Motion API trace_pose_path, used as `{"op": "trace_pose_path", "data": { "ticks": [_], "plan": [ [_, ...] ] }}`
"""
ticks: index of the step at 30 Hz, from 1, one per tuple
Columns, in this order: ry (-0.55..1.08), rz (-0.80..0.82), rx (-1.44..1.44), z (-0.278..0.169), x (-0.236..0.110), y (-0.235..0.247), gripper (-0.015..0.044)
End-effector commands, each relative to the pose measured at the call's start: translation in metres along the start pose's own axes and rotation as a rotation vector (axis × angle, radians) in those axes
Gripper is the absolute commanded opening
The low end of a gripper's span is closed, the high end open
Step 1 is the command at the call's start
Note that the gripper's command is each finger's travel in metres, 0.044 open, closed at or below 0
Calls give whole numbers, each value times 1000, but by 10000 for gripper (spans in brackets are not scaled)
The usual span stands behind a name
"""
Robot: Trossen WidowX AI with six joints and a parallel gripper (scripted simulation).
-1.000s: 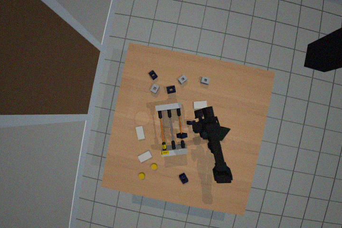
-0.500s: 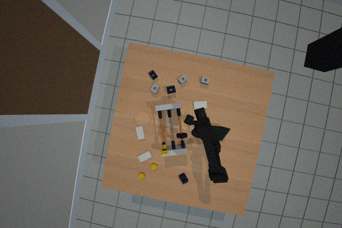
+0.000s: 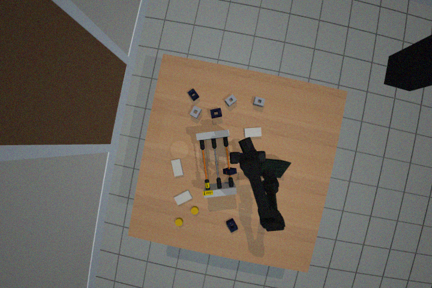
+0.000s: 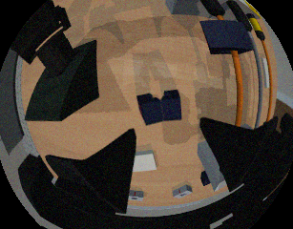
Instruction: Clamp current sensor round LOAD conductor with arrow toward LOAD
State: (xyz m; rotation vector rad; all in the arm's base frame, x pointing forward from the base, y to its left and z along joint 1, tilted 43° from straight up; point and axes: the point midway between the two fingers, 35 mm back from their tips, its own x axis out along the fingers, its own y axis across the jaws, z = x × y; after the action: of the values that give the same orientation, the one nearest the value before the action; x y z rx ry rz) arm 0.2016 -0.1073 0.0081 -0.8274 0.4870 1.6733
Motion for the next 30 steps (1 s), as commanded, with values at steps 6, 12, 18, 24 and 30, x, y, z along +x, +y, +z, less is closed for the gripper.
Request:
{"op": "trace_pose_path", "data": {
  "ticks": [6, 12, 18, 24, 30],
  "plan": [
    [-4, 6, -12, 0, 17, 0, 320],
    [-4, 6, -12, 0, 27, 0, 320],
    [-4, 6, -12, 1, 36, 0, 320],
    [-5, 6, -12, 2, 46, 1, 320],
    [0, 7, -16, 1, 44, 1, 280]
  ]
}}
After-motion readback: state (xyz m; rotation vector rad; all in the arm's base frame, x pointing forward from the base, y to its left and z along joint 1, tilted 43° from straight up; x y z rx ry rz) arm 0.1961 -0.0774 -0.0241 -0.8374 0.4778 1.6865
